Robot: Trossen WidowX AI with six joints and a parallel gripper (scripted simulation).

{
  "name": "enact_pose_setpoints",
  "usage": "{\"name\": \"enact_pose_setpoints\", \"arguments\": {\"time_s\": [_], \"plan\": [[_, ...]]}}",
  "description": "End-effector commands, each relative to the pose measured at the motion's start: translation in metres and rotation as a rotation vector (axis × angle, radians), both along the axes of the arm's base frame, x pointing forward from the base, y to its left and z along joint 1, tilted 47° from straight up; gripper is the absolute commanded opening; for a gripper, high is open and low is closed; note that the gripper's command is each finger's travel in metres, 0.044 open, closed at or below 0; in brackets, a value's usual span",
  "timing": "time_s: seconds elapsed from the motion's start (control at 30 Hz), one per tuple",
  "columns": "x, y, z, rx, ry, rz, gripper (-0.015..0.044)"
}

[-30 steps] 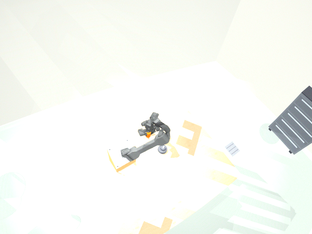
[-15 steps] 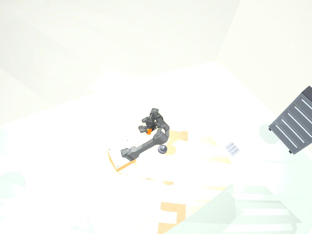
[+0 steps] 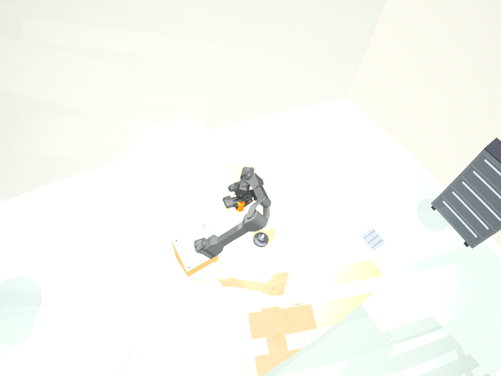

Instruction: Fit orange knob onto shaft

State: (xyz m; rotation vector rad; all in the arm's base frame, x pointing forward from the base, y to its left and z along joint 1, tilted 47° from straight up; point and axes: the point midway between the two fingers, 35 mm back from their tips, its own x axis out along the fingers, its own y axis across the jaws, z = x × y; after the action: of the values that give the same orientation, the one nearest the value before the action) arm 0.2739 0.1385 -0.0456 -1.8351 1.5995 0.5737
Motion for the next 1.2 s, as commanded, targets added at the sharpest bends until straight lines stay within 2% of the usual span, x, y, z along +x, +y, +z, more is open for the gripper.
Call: {"name": "enact_pose_setpoints", "arguments": {"time_s": [0.0,1.17], "plan": [[-0.002,0.011,0.010,0.009,-0.008,-0.003,0.0000],[0.045,-0.059,0.055,0.032,-0.002,0.005,0.0000]]}}
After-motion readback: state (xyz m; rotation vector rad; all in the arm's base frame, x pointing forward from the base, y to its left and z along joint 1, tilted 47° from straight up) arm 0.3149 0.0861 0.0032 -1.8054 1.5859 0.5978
